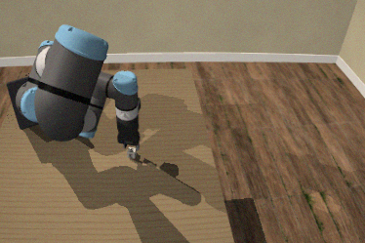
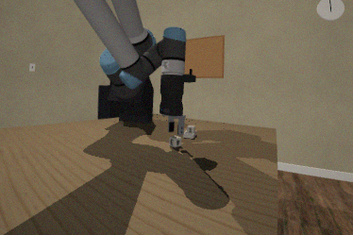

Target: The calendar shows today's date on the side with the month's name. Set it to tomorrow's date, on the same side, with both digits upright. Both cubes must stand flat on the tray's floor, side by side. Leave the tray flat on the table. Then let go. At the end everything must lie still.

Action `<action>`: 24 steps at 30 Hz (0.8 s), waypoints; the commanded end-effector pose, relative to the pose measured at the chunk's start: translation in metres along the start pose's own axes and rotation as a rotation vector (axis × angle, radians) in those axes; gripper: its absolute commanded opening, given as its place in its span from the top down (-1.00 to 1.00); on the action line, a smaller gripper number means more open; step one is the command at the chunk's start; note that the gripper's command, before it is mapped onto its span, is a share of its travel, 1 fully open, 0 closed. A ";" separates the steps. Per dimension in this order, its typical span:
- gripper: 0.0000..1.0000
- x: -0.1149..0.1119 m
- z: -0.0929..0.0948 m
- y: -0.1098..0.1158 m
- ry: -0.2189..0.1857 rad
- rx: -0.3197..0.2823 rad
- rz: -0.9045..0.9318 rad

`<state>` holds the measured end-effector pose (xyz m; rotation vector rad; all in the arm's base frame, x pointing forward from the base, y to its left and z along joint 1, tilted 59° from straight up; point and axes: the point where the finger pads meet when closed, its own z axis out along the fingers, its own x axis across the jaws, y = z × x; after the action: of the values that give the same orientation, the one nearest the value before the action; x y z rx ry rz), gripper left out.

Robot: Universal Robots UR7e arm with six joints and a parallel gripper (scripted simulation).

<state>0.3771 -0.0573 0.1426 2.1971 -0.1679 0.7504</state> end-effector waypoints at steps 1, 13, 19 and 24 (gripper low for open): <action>-0.74 0.000 -0.013 0.000 0.001 0.000 0.001; -0.74 0.000 -0.035 0.000 0.001 0.000 0.001; -0.74 0.000 -0.035 0.000 0.000 -0.002 0.001; -0.74 -0.001 -0.034 0.000 -0.010 -0.029 0.003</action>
<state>0.3608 -0.0321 0.1605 2.1902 -0.1733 0.7472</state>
